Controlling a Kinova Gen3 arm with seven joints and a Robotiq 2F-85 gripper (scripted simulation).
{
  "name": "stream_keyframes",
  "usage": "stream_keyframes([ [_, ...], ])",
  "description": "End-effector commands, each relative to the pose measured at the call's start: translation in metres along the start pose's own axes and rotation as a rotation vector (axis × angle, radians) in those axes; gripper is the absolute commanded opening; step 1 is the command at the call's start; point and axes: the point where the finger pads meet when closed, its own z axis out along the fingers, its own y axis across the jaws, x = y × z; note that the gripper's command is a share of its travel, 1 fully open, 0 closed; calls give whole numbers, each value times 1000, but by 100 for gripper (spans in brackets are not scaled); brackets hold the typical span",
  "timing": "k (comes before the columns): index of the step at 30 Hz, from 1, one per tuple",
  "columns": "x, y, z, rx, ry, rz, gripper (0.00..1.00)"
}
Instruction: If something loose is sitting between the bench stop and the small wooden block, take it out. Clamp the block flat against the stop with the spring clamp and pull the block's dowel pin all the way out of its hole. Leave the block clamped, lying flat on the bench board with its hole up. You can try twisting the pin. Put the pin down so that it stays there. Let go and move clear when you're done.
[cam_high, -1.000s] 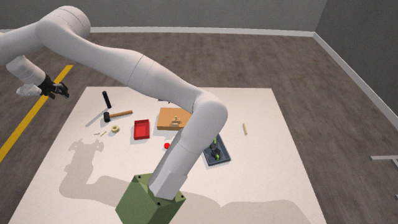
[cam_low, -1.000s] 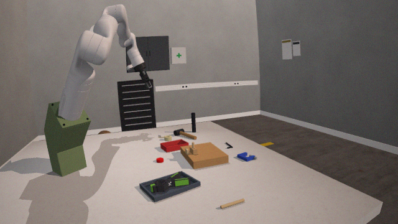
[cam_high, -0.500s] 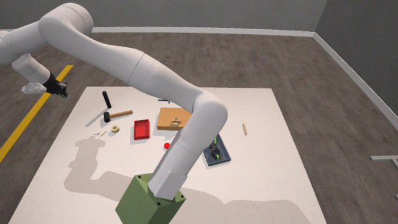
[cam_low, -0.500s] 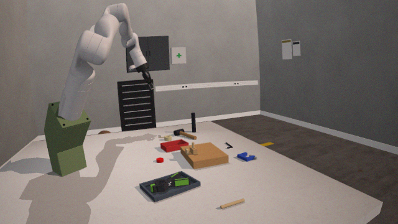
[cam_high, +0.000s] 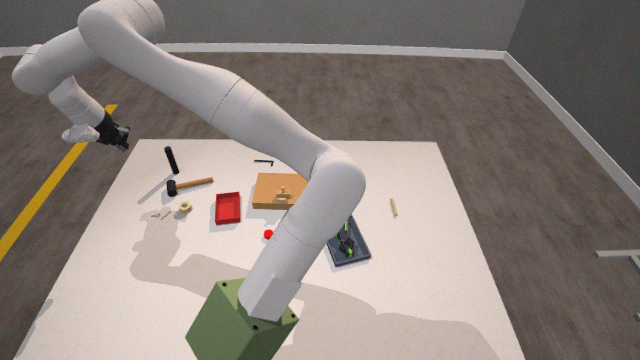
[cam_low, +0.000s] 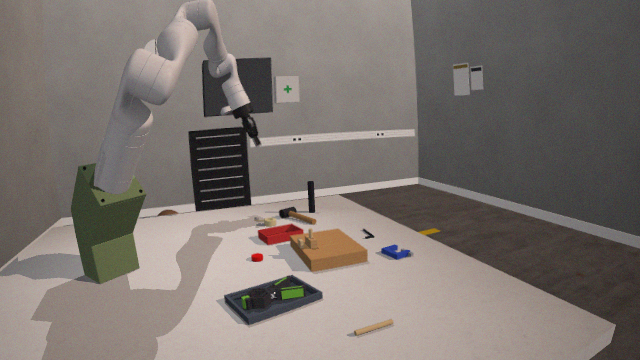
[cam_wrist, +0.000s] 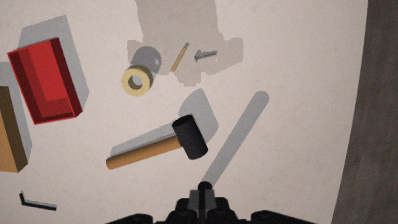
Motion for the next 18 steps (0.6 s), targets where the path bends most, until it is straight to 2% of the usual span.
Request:
stream_keyframes([
  [1,-20,-16,11,0,2,4,10],
  [12,-58,-84,58,16,42,4,10],
  [14,-58,-84,58,16,42,4,10],
  [18,-69,-115,77,21,62,4,10],
])
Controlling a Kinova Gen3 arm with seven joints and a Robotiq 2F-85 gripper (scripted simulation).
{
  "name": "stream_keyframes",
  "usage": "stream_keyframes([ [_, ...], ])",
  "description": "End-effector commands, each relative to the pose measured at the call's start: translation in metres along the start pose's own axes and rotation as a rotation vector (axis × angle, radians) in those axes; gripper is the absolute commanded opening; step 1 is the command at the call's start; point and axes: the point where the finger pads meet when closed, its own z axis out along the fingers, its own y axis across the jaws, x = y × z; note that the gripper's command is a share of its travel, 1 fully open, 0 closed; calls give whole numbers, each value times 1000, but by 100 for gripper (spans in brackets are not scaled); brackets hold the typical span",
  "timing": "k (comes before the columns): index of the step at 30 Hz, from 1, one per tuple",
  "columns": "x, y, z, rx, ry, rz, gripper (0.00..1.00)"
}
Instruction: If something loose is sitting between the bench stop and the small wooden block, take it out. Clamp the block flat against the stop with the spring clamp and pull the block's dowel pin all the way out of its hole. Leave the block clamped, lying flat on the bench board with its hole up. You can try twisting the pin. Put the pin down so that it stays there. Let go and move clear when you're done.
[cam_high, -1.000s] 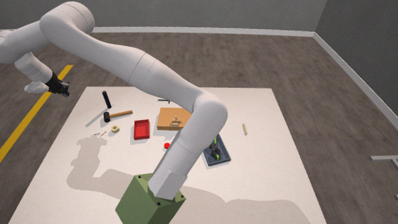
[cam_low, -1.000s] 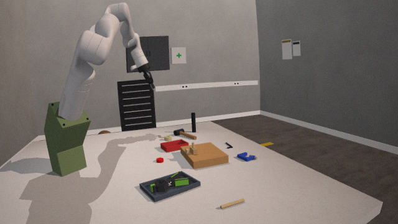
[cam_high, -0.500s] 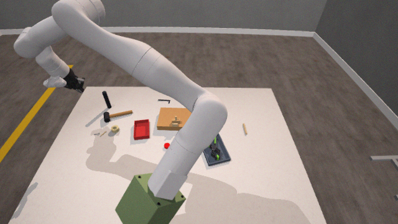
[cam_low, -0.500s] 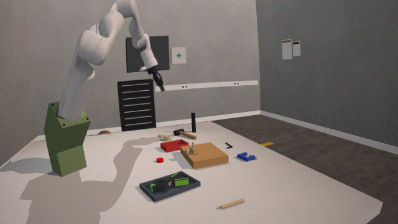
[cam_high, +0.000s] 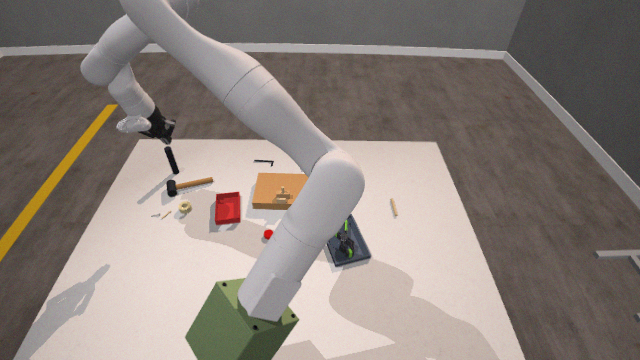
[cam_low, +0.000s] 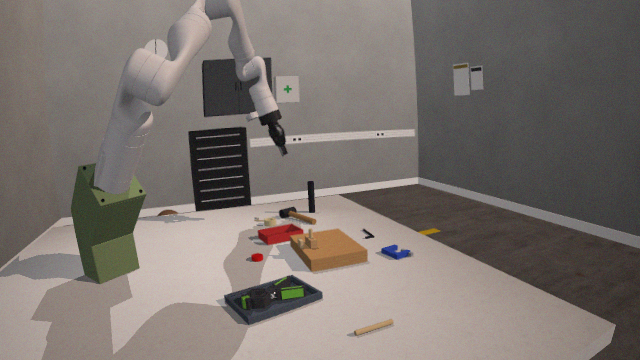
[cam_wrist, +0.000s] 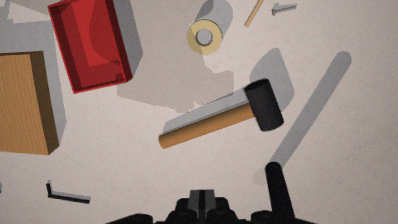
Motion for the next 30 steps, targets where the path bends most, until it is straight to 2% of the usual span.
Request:
stream_keyframes([
  [1,-17,-31,16,-1,16,3,10],
  [11,-29,-117,62,3,79,14,10],
  [13,-29,-117,62,3,79,14,10],
  [14,-29,-126,66,2,87,15,10],
  [27,-4,-231,106,-22,183,16,10],
  [30,-1,-238,108,-25,190,16,10],
])
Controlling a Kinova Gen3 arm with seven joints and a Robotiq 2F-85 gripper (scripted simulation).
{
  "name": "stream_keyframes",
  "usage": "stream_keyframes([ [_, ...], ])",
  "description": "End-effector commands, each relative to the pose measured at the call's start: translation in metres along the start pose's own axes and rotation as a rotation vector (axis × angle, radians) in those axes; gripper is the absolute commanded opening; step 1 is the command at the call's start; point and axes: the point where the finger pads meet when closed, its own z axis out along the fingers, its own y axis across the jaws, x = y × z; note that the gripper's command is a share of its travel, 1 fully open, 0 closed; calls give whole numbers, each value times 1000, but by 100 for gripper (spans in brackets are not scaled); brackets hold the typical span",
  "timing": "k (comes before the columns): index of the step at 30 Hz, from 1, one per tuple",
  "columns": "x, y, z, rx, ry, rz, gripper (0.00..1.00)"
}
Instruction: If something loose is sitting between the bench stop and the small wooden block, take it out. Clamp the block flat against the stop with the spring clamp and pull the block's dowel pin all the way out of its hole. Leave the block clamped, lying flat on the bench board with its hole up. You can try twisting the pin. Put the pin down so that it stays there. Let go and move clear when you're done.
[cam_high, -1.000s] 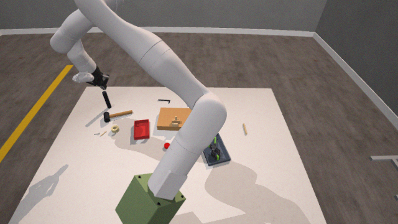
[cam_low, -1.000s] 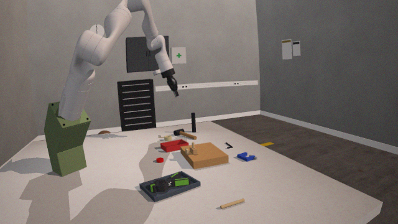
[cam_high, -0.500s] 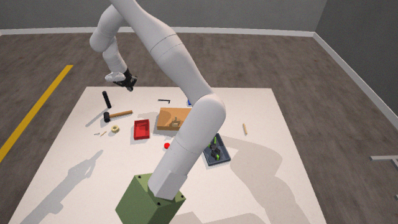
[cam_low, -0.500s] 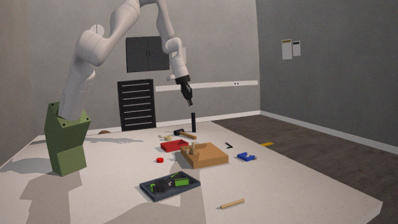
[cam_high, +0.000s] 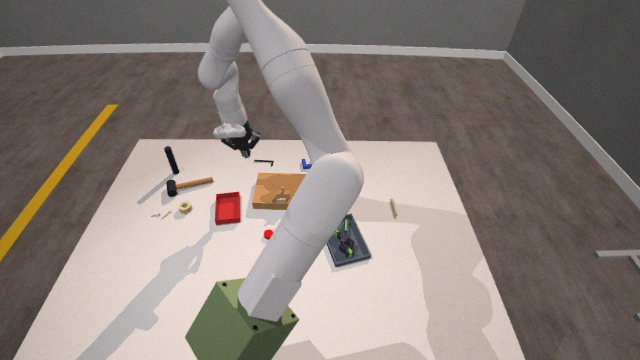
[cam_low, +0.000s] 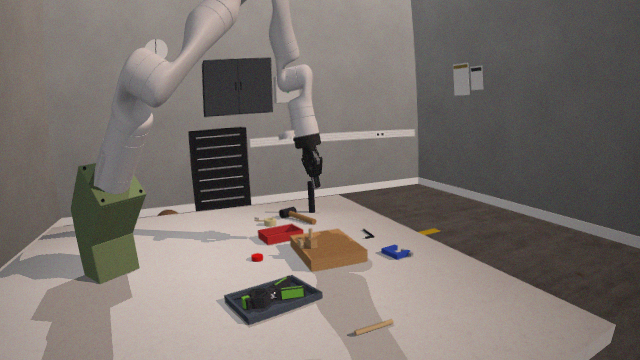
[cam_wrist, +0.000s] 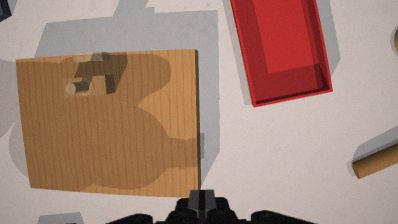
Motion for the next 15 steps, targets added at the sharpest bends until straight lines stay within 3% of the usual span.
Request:
stream_keyframes([
  [1,0,-19,4,-17,13,7,10],
  [15,40,-87,23,-63,93,13,10],
])
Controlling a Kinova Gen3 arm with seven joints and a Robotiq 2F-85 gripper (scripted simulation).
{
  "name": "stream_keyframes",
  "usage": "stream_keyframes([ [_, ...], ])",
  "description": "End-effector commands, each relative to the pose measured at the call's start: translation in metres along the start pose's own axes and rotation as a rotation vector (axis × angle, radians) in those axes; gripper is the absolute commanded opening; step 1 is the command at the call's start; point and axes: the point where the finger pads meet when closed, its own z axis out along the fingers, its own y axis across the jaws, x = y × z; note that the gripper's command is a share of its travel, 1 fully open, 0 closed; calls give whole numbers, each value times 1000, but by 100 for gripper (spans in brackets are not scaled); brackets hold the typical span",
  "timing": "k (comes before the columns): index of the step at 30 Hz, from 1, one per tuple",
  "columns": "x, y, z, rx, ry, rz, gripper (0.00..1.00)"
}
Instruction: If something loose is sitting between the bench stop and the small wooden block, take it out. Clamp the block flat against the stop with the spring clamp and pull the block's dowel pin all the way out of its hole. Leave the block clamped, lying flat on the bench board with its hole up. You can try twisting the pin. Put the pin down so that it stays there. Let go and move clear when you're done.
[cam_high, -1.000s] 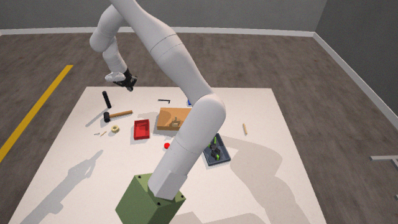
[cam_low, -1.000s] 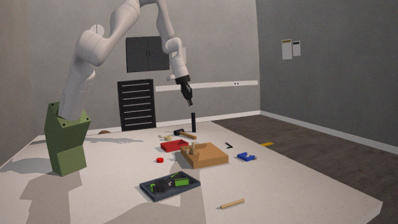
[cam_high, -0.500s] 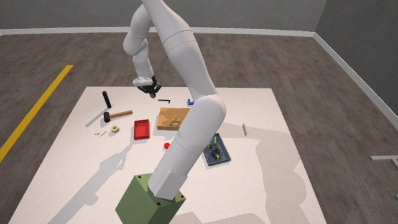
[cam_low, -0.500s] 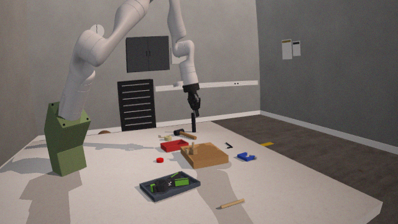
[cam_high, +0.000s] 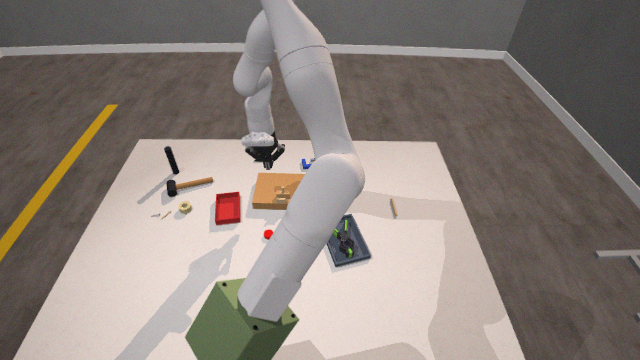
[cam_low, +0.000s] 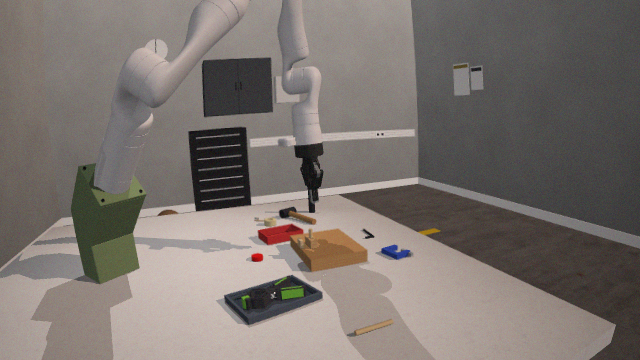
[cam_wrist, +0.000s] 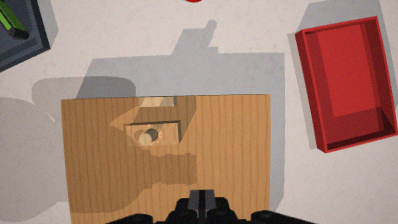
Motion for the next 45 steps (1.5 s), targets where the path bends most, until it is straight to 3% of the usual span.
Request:
stream_keyframes([
  [1,4,-14,2,-15,10,7,10],
  [17,30,-45,7,-35,54,12,10],
  [45,32,-48,7,-38,57,13,10],
])
